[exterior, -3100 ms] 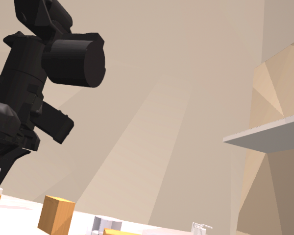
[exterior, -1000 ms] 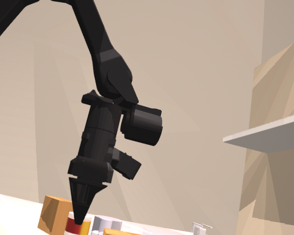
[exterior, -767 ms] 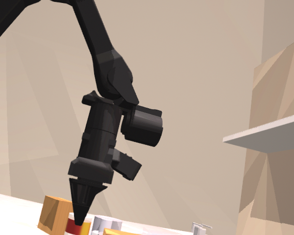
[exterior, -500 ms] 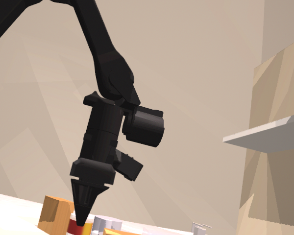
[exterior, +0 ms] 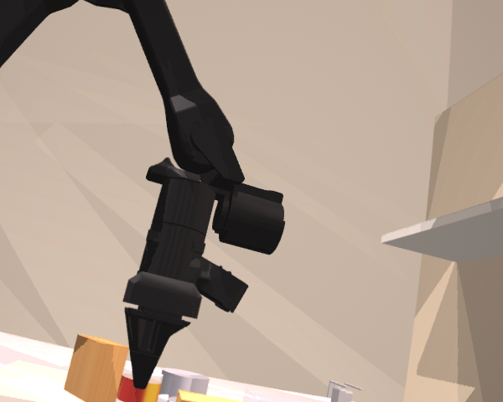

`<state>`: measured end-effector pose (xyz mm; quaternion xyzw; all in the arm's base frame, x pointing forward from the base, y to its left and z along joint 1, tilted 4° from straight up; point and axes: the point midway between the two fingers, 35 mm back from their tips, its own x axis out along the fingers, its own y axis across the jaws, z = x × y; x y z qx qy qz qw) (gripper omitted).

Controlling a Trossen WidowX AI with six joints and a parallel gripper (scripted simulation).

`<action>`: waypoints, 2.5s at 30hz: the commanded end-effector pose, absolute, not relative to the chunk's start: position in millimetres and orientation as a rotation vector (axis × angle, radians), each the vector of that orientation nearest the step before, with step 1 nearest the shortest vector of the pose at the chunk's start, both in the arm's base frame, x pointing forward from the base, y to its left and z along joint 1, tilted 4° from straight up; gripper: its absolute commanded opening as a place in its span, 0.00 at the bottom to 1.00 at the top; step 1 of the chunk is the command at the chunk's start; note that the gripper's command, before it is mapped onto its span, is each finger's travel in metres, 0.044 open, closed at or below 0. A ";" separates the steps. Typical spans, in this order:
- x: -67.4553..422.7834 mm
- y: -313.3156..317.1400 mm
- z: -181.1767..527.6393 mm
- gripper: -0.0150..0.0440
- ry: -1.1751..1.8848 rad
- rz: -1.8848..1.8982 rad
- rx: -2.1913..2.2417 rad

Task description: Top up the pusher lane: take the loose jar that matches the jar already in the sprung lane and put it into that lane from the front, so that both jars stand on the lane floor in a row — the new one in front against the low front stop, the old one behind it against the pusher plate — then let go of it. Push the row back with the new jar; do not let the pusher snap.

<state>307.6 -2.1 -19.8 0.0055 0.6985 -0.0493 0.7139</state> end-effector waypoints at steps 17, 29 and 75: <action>319.1 -3.2 -18.4 0.25 1.537 -0.113 0.012; 323.7 -3.5 -18.1 0.25 1.536 -0.113 0.012; 340.9 -4.8 -15.1 0.25 1.535 -0.113 0.012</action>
